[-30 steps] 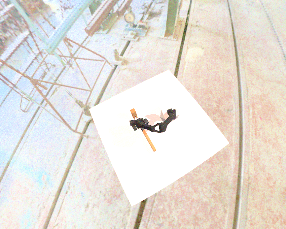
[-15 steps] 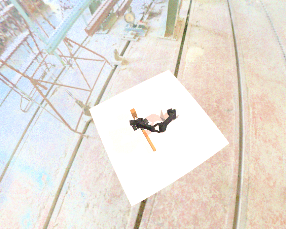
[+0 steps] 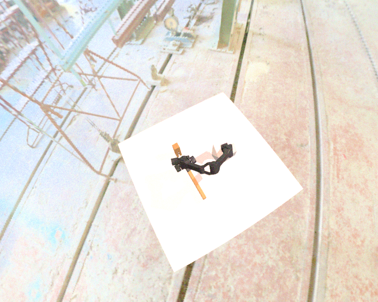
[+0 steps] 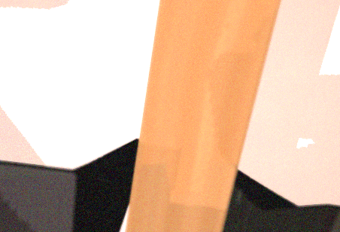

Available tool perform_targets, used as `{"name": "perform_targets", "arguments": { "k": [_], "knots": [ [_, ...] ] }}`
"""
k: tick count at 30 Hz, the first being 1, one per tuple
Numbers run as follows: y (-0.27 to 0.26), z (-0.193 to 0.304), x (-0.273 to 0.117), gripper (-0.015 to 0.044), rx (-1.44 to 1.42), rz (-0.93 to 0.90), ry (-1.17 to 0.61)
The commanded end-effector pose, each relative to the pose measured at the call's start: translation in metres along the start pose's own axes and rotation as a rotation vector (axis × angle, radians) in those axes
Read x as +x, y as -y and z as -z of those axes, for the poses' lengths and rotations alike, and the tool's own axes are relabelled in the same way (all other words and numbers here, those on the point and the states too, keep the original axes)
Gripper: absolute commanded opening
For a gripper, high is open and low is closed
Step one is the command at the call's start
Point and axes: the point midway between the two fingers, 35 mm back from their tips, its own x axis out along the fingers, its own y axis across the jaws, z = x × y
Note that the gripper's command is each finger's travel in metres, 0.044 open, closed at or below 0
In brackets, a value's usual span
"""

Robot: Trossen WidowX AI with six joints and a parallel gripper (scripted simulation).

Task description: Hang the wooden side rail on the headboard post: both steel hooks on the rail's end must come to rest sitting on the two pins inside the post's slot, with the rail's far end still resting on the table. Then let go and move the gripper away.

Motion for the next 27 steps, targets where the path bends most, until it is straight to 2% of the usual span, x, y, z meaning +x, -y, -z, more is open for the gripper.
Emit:
{"name": "perform_targets", "arguments": {
  "k": [1,27],
  "knots": [
    [0.0015,0.0028,-0.0029,0.0,-0.001,0.008,-0.004],
    [0.001,0.0056,-0.0027,0.0,-0.001,0.008,-0.004]
  ]
}}
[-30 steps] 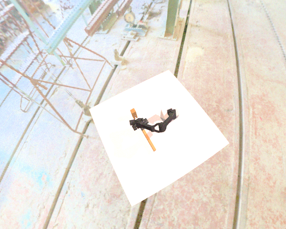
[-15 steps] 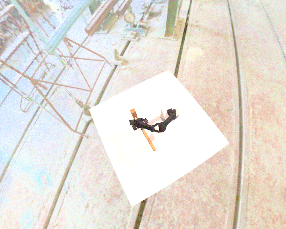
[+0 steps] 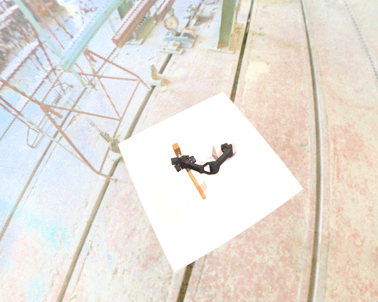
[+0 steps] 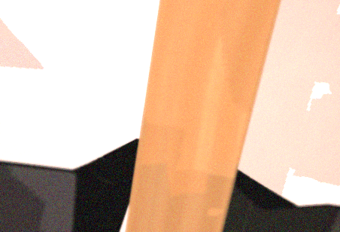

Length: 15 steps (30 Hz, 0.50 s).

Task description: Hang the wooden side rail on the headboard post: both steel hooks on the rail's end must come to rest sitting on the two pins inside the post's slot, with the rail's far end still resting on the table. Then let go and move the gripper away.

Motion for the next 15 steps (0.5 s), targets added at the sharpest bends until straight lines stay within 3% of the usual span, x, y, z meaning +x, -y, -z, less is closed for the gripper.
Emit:
{"name": "perform_targets", "arguments": {
  "k": [1,15],
  "knots": [
    [0.0015,0.0029,-0.0027,0.0,-0.001,0.008,-0.004],
    [0.0015,0.0042,-0.004,0.0,-0.001,0.008,-0.004]
  ]
}}
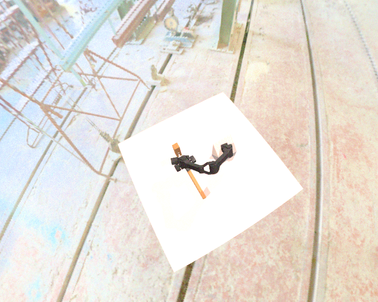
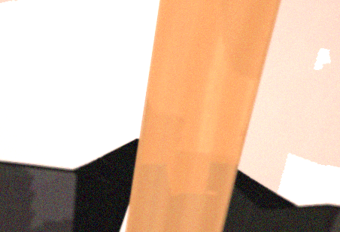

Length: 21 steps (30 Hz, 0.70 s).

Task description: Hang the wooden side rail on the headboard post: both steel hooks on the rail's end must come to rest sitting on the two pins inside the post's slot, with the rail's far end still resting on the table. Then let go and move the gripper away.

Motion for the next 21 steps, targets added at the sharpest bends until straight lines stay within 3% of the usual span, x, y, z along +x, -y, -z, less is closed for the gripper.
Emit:
{"name": "perform_targets", "arguments": {
  "k": [1,21],
  "knots": [
    [0.0007,0.0033,-0.004,0.0,0.001,0.008,-0.004],
    [0.001,0.0054,-0.0034,0.0,0.001,0.008,-0.004]
  ]
}}
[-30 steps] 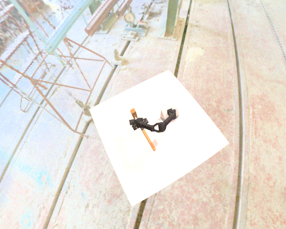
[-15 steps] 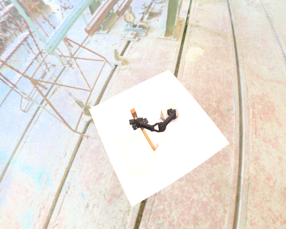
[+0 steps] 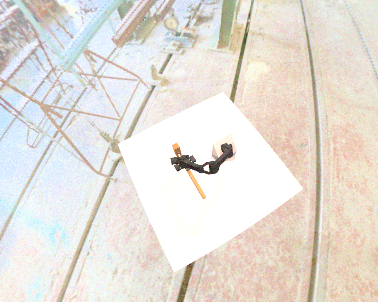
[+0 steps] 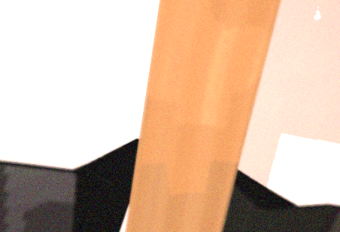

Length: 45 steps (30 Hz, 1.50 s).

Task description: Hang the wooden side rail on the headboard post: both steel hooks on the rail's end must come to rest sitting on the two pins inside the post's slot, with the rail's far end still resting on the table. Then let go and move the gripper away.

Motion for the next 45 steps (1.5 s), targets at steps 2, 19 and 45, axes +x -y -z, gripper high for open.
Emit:
{"name": "perform_targets", "arguments": {
  "k": [2,19,45],
  "knots": [
    [0.0007,0.0032,-0.0037,0.0,0.001,0.007,-0.004],
    [0.0008,0.005,-0.0028,0.0,0.001,0.007,-0.004],
    [0.0009,0.0077,-0.003,0.0,0.001,0.007,-0.004]
  ]
}}
